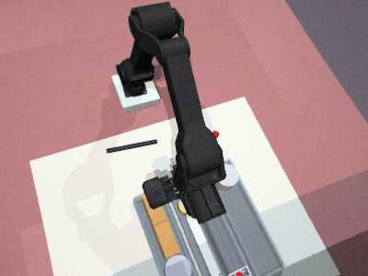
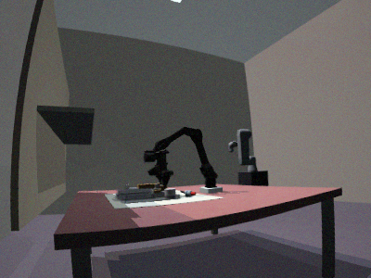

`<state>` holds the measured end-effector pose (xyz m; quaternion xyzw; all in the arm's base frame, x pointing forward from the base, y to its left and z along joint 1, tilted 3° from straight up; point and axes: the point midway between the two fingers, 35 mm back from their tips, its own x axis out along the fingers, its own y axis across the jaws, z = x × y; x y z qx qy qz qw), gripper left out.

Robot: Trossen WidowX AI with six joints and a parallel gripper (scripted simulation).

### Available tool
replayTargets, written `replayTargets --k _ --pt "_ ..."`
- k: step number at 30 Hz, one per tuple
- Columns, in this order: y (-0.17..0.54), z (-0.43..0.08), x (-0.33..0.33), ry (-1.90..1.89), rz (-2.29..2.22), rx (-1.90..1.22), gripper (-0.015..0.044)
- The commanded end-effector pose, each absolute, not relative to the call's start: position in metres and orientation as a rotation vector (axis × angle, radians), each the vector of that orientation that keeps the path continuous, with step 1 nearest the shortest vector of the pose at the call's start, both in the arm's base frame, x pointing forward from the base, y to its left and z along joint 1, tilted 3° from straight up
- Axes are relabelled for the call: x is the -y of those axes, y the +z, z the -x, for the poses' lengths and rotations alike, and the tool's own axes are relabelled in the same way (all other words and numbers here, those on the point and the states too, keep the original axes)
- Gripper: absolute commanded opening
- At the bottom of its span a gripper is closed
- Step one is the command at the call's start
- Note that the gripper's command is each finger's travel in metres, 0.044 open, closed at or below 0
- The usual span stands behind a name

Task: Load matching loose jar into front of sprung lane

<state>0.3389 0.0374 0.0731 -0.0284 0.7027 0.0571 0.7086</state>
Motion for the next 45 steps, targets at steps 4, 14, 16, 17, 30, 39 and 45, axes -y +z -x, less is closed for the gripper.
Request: replayTargets --k 4,14,16,17,30,39,45 --pt "0.0797 -0.35 -0.039 0.128 0.057 -1.521 0.0" --pt "0.0798 -0.3513 -0.0392 0.128 0.057 -1.521 0.0" --pt "0.0798 -0.3515 -0.0392 0.128 0.057 -1.521 0.0" --pt "0.0798 -0.3517 -0.0392 0.128 0.057 -1.521 0.0" --pt "0.0799 -0.3534 -0.0394 0.128 0.057 -1.521 0.0" --pt "0.08 -0.3546 -0.0395 0.128 0.057 -1.521 0.0" --pt "0.0801 -0.3554 -0.0396 0.128 0.057 -1.521 0.0"
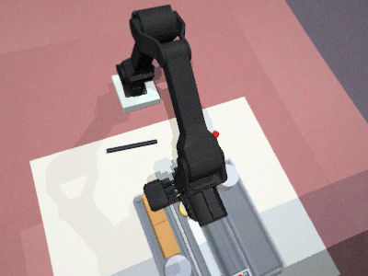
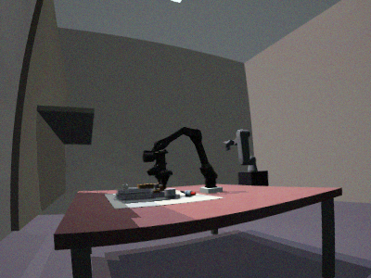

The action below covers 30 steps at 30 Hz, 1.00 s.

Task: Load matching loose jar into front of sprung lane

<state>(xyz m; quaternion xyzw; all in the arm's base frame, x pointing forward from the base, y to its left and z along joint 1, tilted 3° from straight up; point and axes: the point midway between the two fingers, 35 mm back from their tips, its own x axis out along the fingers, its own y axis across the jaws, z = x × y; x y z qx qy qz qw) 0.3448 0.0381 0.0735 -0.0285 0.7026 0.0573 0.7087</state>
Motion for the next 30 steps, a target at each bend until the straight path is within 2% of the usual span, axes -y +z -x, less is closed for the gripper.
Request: replayTargets --k 1,30 --pt "0.0801 -0.3555 -0.0397 0.128 0.057 -1.521 0.0" --pt "0.0726 -0.3565 -0.0401 0.128 0.057 -1.521 0.0"
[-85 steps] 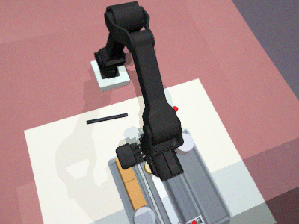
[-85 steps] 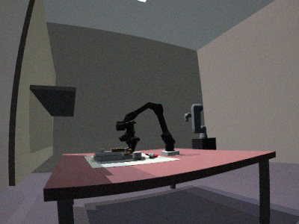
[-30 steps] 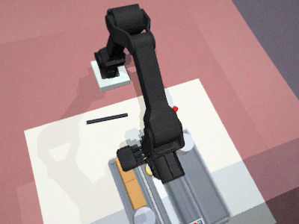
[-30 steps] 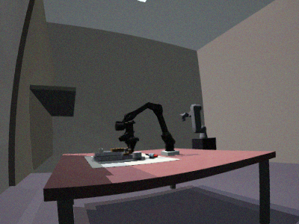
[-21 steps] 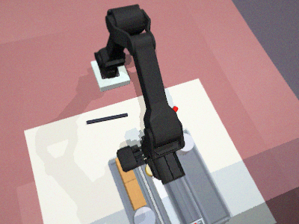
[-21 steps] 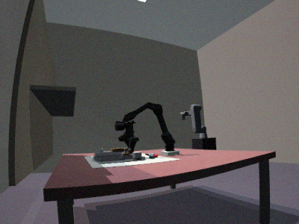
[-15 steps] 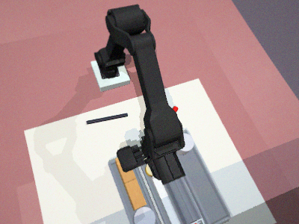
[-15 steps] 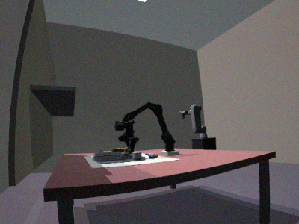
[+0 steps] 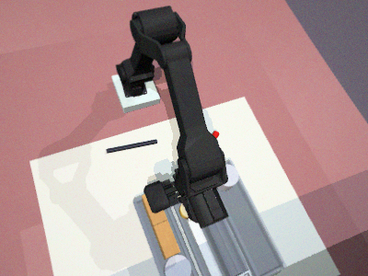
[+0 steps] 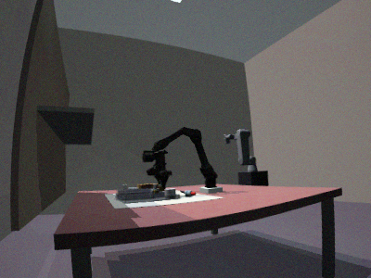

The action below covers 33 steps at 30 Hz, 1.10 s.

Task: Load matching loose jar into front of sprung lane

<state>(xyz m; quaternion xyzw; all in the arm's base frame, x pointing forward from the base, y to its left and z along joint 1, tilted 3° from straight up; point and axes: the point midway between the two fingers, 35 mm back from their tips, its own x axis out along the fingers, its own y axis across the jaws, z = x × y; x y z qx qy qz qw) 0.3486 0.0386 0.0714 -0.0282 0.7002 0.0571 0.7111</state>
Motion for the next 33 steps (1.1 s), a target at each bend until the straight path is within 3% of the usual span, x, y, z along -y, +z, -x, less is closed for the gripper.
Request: replayTargets --k 1,33 --pt "0.072 -0.357 -0.04 0.128 0.057 -1.521 0.0" --pt "0.061 -0.356 -0.04 0.128 0.057 -1.521 0.0"
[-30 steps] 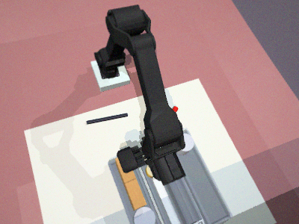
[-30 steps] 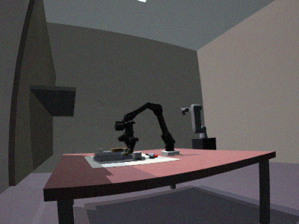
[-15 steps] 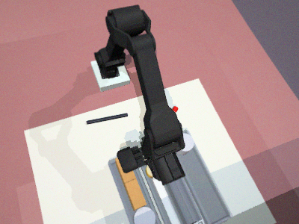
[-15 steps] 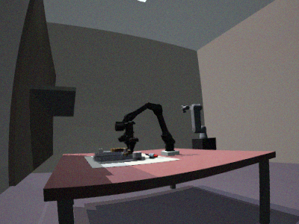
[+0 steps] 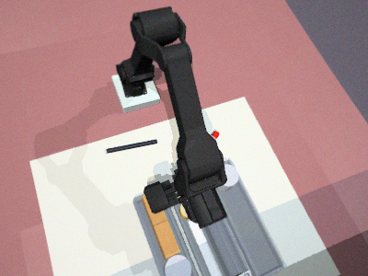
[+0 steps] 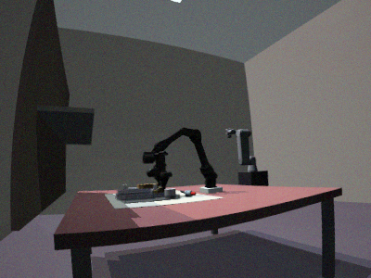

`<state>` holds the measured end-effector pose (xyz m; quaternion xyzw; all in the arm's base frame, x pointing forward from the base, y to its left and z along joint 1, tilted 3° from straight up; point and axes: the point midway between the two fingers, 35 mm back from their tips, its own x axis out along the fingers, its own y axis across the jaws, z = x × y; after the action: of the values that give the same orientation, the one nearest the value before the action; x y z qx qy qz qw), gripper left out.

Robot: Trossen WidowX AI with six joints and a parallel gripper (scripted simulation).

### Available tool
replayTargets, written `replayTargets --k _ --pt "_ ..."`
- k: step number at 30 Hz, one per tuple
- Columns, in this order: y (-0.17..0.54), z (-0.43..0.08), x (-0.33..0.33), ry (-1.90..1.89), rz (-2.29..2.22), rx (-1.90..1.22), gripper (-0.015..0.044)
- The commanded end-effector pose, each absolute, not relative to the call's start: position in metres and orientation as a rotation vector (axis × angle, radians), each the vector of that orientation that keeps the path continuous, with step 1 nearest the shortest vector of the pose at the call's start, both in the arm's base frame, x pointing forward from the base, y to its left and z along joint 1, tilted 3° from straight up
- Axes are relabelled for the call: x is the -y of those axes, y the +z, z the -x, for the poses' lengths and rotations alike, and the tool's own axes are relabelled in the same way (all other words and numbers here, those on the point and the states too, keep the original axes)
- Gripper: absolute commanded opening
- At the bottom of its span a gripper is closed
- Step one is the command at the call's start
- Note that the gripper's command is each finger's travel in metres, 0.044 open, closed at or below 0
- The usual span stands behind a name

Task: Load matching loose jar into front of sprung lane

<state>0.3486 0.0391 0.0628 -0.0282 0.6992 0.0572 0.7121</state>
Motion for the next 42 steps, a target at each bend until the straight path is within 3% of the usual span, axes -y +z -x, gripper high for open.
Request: replayTargets --k 1,42 --pt "0.0611 -0.3557 -0.0405 0.128 0.057 -1.521 0.0" --pt "0.0511 -0.3529 -0.0406 0.128 0.057 -1.521 0.0"
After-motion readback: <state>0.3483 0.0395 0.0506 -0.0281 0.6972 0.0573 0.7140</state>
